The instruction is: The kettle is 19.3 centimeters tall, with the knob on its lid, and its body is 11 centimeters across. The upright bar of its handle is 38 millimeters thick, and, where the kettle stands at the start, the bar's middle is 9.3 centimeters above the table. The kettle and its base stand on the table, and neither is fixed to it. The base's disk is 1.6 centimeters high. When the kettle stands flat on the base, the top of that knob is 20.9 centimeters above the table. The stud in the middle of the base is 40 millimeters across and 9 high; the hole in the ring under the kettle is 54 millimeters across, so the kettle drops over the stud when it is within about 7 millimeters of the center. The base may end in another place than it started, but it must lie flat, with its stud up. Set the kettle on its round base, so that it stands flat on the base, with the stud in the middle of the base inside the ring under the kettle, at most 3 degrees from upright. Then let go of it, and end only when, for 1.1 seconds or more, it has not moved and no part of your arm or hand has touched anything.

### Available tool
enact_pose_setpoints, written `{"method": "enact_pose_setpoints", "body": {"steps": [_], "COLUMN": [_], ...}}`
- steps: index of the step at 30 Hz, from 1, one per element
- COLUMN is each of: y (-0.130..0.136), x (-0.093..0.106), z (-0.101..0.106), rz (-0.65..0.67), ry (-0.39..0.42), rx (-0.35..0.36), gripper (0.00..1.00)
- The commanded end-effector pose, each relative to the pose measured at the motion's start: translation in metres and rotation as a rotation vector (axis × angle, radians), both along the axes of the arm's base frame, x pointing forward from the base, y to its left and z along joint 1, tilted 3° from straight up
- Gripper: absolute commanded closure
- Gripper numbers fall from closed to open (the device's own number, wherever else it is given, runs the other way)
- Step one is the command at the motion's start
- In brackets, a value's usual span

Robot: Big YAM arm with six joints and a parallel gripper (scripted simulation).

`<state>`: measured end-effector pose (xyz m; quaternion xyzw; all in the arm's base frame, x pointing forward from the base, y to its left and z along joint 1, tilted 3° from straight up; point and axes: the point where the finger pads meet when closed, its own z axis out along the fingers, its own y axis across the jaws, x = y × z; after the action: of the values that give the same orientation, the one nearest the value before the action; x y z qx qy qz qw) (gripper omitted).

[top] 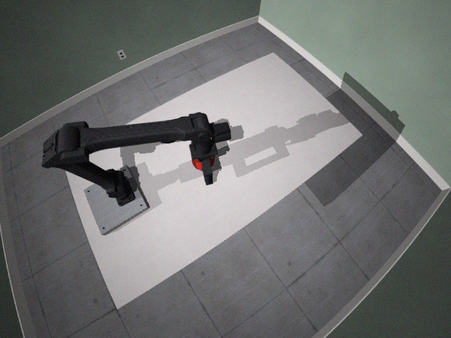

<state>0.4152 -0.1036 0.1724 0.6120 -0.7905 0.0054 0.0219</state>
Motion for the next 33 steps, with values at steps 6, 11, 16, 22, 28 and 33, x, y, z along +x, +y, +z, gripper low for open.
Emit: {"method": "enact_pose_setpoints", "body": {"steps": [6, 11, 16, 22, 28, 33], "y": [0.0009, 0.0007, -0.0003, -0.0004, -0.0004, -0.0004], "x": [0.0271, 0.028, 0.0299, 0.0291, 0.0291, 0.0291], "z": [0.0499, 0.0496, 0.0477, 0.0462, 0.0462, 0.0462], "rz": [0.009, 0.009, 0.009, 0.009, 0.009, 0.009], "ry": [-0.12, -0.124, -0.137, -0.137, -0.137, -0.137], "rx": [-0.02, -0.021, -0.024, -0.024, -0.024, -0.024], "gripper": [1.0, 1.0, 1.0, 1.0, 1.0, 1.0]}}
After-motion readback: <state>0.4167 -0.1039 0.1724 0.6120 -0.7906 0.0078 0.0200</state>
